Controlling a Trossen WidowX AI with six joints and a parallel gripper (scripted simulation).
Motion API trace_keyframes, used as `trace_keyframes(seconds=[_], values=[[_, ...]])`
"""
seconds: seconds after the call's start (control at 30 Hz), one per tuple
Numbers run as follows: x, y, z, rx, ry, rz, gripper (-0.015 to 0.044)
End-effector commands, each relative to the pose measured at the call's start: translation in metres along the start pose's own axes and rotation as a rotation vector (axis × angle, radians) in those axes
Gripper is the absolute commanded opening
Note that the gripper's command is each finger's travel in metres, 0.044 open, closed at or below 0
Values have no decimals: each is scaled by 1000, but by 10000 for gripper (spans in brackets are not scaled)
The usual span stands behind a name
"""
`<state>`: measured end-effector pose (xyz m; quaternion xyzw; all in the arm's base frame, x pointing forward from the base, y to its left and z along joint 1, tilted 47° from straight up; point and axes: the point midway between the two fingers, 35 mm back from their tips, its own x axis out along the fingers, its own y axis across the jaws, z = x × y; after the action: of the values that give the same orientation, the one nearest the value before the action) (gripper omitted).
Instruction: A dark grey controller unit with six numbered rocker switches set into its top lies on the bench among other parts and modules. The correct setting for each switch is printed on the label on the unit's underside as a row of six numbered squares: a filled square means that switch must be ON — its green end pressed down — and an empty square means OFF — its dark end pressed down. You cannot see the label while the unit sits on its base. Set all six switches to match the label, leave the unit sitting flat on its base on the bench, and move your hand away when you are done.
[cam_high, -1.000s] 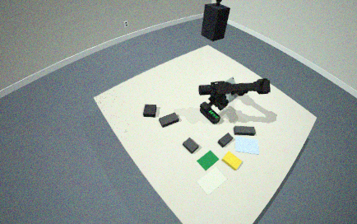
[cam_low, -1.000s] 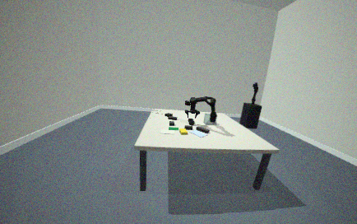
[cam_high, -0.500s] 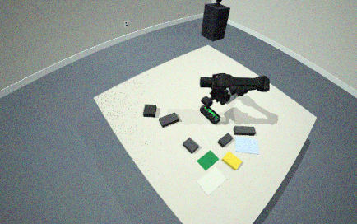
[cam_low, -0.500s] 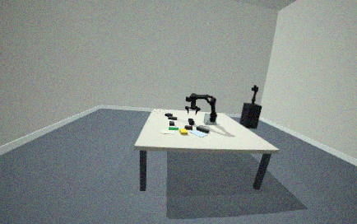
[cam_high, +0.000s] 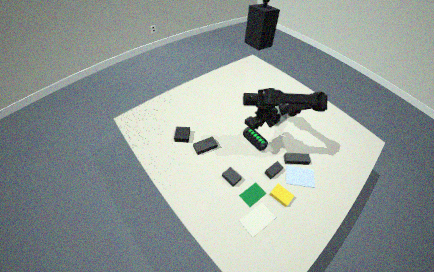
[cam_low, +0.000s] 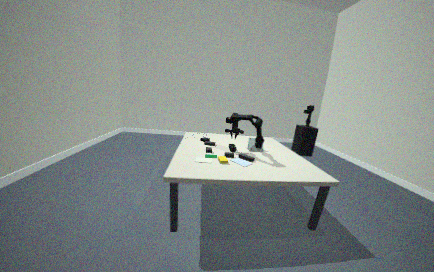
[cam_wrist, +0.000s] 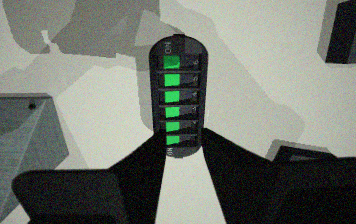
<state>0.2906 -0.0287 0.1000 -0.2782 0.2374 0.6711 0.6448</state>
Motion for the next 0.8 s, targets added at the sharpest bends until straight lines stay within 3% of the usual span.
trace_keyframes(seconds=[0.0,0.07,0.37,0.77], values=[[0,1,0,-3,3,4,46],[0,1,0,-3,3,4,0],[0,1,0,-3,3,4,0],[0,0,0,0,0,1,315]])
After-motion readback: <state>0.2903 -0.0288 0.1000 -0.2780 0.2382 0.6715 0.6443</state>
